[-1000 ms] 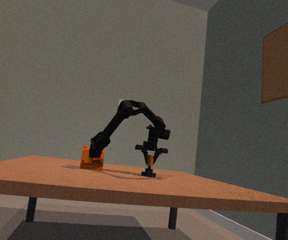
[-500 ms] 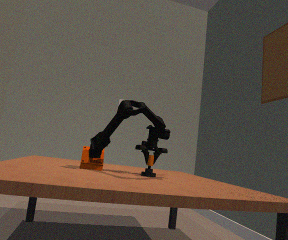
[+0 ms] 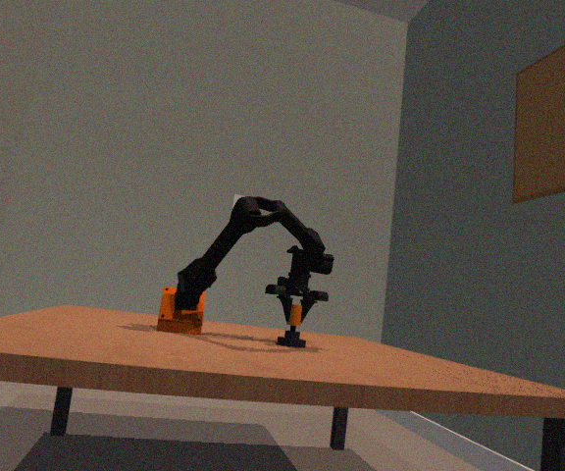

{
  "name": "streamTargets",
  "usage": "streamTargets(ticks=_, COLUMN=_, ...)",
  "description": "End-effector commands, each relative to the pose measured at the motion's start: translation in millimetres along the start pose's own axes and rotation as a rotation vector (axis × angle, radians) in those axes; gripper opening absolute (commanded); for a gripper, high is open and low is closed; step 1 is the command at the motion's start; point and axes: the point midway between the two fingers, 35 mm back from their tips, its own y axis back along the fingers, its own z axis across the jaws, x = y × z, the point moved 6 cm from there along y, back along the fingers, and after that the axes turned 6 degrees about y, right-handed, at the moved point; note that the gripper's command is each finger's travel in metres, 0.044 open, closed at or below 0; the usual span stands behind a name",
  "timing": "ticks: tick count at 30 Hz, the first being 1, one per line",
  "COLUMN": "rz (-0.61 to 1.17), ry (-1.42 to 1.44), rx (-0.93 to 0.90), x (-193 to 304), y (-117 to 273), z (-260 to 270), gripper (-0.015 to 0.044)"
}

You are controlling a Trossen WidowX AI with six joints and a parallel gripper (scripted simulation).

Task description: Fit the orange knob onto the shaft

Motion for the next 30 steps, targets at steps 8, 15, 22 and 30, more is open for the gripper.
streamTargets(ticks=8, rz=0.001, ry=0.208, rx=0.006, x=0.4, y=3.6, z=-2.2, gripper=0.0)
streamTargets(ticks=15, rz=0.001, ry=0.208, rx=0.006, x=-0.1, y=1.9, z=-1.0, gripper=0.0)
streamTargets(ticks=22, rz=0.001, ry=0.208, rx=0.006, x=-0.3, y=-0.9, z=-0.9, gripper=0.0)
streamTargets(ticks=30, rz=0.001, ry=0.208, rx=0.006, x=0.0, y=3.2, z=-1.1, gripper=0.0)
